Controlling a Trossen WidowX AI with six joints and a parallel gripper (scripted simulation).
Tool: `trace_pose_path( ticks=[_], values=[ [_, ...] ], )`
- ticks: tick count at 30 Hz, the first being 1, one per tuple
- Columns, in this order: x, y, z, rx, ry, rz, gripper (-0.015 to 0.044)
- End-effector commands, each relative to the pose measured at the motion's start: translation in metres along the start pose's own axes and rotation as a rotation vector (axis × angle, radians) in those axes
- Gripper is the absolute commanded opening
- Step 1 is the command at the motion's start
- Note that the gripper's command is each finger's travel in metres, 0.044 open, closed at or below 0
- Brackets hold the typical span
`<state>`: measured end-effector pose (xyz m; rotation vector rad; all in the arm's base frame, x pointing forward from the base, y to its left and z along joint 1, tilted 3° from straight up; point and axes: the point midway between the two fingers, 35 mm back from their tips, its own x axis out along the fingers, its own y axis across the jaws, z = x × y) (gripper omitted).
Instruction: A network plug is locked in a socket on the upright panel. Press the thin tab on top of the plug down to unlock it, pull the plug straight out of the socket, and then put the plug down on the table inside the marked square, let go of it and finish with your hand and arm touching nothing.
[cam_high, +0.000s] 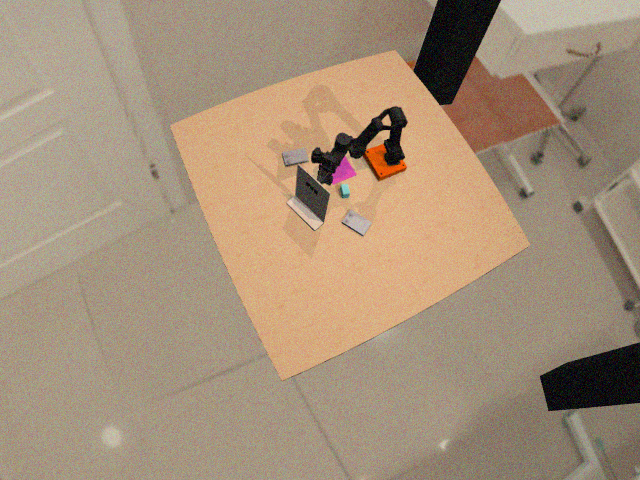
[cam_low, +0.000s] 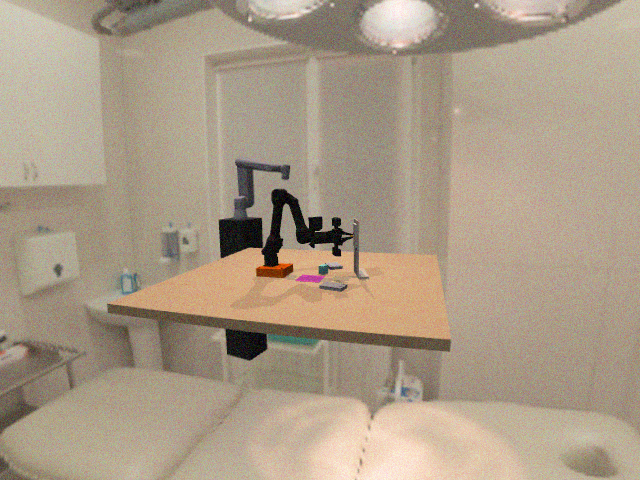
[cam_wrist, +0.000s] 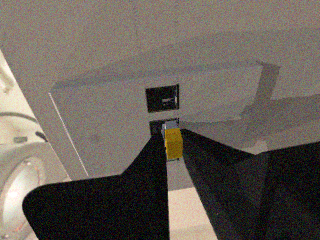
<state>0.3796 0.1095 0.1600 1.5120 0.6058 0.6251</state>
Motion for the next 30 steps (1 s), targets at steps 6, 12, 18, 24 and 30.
trace_pose_path(
  ticks=[6,12,18,24,30],
  values=[
    [0.0,0.0,0.001,0.004,-0.006,-0.001,0.0],
    [-0.001,0.0,0.0,0.004,-0.006,-0.002,0.0],
    [-0.005,0.0,-0.001,0.004,-0.006,-0.002,0.0],
    [-0.009,-0.001,-0.002,0.004,-0.006,-0.002,0.0],
    [-0.012,-0.001,-0.003,0.004,-0.006,-0.003,0.0]
  ],
)
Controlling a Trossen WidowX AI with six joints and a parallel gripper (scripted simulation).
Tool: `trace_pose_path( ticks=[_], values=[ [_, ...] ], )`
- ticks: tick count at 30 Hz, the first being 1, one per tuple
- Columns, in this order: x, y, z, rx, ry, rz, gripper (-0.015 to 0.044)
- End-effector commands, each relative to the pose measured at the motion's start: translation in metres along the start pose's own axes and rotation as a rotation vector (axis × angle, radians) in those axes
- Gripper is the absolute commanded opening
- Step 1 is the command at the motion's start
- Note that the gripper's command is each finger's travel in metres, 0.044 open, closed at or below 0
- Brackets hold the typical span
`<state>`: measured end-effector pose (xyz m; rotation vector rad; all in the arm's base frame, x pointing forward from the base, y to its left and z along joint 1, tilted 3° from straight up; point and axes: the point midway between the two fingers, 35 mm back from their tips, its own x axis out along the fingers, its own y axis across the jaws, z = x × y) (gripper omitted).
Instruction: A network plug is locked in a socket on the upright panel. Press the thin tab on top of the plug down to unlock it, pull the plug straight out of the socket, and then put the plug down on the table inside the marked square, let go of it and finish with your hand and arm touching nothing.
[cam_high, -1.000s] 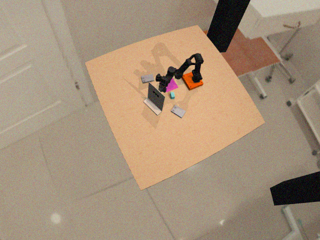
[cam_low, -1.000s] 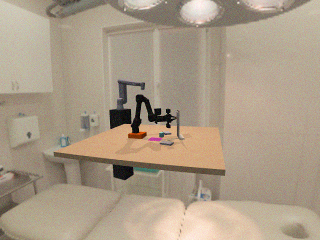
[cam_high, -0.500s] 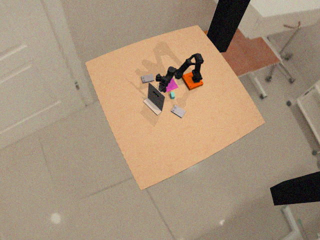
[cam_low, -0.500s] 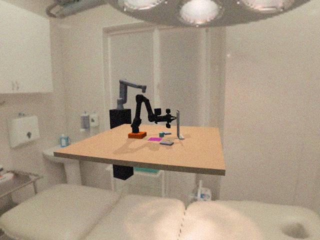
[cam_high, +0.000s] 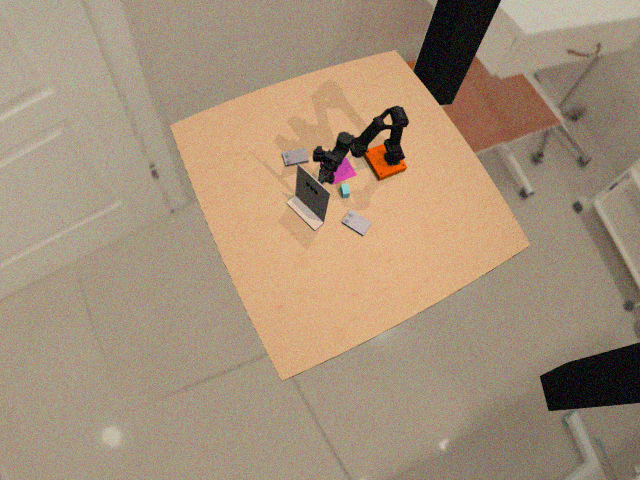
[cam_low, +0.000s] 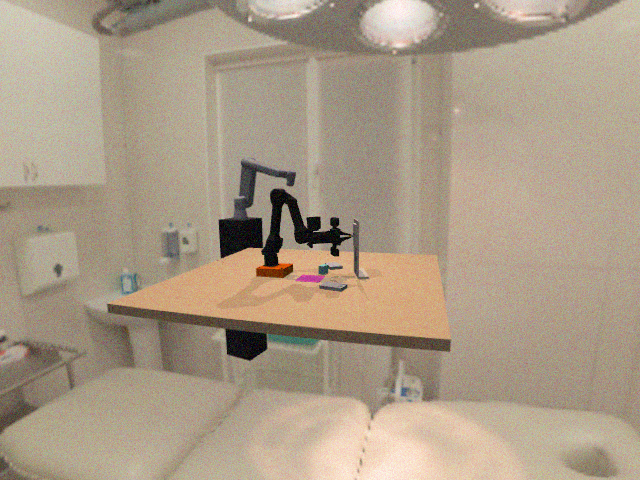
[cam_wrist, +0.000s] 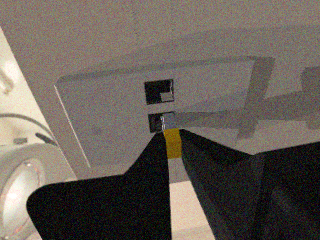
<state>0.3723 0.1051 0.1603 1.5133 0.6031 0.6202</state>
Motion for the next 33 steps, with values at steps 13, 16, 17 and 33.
trace_pose_path(
  ticks=[13,16,17,33],
  values=[
    [-0.013,-0.001,-0.003,0.004,-0.001,-0.003,0.0],
    [-0.015,-0.001,-0.002,0.004,-0.001,-0.003,0.0],
    [-0.016,-0.001,-0.002,0.004,-0.001,-0.003,0.0],
    [-0.028,-0.002,-0.001,0.004,-0.002,-0.004,0.0]
  ],
)
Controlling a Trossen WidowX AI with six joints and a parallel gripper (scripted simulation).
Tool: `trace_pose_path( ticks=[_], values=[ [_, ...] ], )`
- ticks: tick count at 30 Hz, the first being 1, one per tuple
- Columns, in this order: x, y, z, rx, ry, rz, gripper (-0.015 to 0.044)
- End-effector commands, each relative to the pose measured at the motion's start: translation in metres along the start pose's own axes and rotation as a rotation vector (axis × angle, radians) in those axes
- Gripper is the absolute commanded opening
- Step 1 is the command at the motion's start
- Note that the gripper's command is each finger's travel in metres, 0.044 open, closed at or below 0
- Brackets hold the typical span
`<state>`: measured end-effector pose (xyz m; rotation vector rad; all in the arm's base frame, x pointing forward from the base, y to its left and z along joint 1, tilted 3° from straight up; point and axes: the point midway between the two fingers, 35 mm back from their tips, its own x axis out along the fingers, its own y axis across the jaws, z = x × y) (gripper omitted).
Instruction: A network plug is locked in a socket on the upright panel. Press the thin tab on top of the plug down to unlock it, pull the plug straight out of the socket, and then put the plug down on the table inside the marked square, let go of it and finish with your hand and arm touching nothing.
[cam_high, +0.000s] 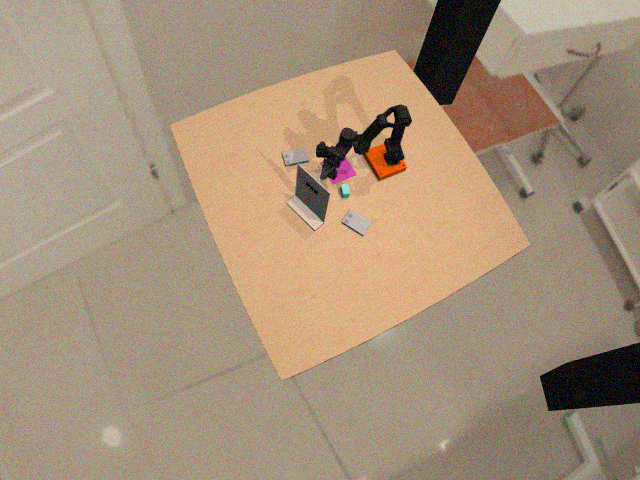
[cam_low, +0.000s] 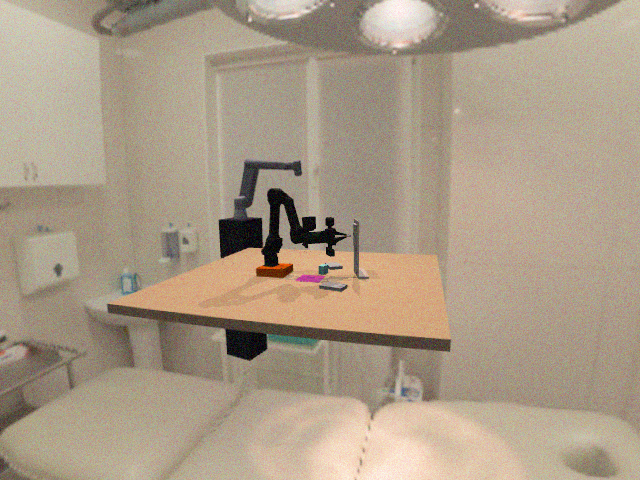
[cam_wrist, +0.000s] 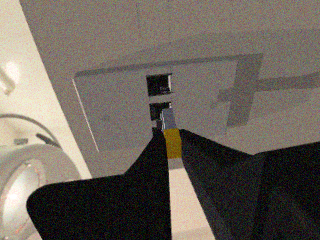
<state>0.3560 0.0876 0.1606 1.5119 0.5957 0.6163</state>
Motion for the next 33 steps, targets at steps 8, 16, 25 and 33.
trace_pose_path(
  ticks=[8,16,25,33],
  values=[
    [-0.009,-0.003,-0.002,0.007,0.005,-0.006,0.0],
    [-0.015,-0.003,-0.001,0.007,0.005,-0.006,0.0],
    [-0.021,-0.003,0.0,0.007,0.005,-0.007,0.0],
    [-0.026,-0.003,0.0,0.007,0.005,-0.008,0.0]
  ],
)
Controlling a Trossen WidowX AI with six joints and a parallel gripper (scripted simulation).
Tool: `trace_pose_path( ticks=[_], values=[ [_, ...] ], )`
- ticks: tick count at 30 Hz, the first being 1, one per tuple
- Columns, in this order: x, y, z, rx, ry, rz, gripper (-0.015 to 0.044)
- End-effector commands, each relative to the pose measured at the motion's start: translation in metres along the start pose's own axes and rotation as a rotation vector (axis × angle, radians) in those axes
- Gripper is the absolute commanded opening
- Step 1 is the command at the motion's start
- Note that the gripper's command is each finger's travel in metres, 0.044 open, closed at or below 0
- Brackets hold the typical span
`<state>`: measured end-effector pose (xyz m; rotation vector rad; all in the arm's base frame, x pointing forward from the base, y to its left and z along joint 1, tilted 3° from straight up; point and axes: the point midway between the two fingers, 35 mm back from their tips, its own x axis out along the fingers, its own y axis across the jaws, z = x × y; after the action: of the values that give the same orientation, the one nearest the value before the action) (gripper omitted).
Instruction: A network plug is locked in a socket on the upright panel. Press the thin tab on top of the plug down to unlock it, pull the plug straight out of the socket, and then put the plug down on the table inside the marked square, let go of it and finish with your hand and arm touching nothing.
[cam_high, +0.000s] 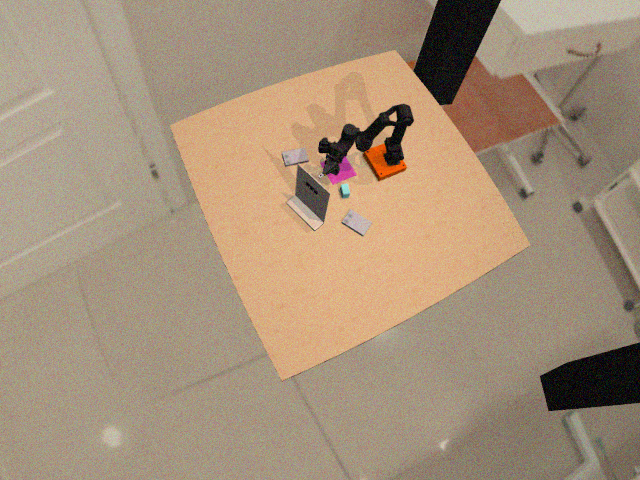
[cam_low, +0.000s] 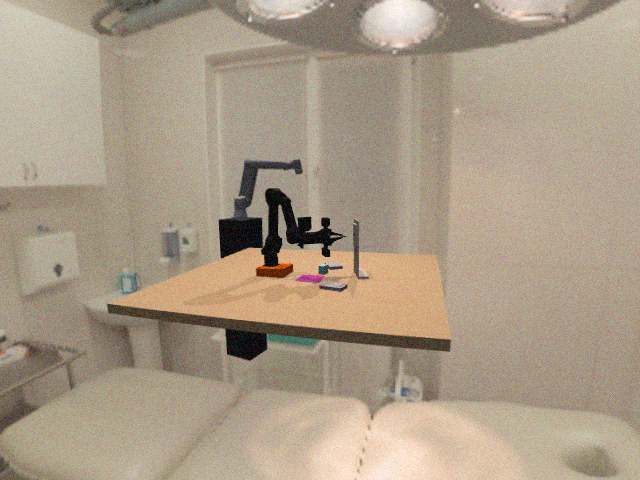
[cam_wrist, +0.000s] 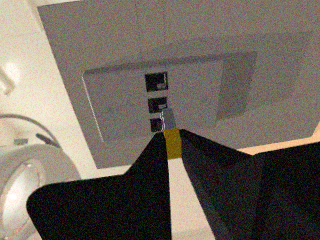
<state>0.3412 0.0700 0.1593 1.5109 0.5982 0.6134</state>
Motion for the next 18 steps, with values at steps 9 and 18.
trace_pose_path(
  ticks=[9,18],
  values=[
    [-0.009,-0.002,-0.002,0.007,0.005,-0.005,0.0],
    [-0.014,-0.003,-0.001,0.007,0.005,-0.006,0.0]
  ],
)
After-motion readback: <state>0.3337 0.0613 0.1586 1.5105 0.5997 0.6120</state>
